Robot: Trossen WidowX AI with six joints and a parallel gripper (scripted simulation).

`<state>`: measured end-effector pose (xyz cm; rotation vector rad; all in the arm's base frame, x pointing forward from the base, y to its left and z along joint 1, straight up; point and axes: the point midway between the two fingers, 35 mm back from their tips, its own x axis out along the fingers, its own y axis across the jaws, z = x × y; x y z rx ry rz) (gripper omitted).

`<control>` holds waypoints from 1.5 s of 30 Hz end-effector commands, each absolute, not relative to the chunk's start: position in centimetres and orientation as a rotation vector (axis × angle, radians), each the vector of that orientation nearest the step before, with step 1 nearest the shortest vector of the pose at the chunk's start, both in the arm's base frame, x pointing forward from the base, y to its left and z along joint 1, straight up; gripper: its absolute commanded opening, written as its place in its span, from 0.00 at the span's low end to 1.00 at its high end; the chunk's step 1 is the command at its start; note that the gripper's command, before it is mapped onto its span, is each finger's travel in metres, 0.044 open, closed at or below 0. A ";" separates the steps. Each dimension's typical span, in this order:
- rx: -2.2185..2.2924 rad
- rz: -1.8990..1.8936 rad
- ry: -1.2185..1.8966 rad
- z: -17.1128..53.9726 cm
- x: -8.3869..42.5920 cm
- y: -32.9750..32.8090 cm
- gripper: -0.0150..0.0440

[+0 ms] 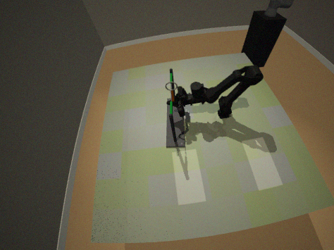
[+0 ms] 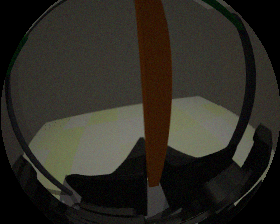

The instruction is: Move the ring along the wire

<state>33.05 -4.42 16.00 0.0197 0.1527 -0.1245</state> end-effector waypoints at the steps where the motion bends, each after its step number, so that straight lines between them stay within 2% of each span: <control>1: 0.036 -0.134 0.155 15.9 33.1 -3.9 0.00; 22: 0.101 -0.171 0.151 16.1 33.6 -1.1 0.00; 45: -0.059 -0.070 0.160 16.2 33.7 -0.7 0.00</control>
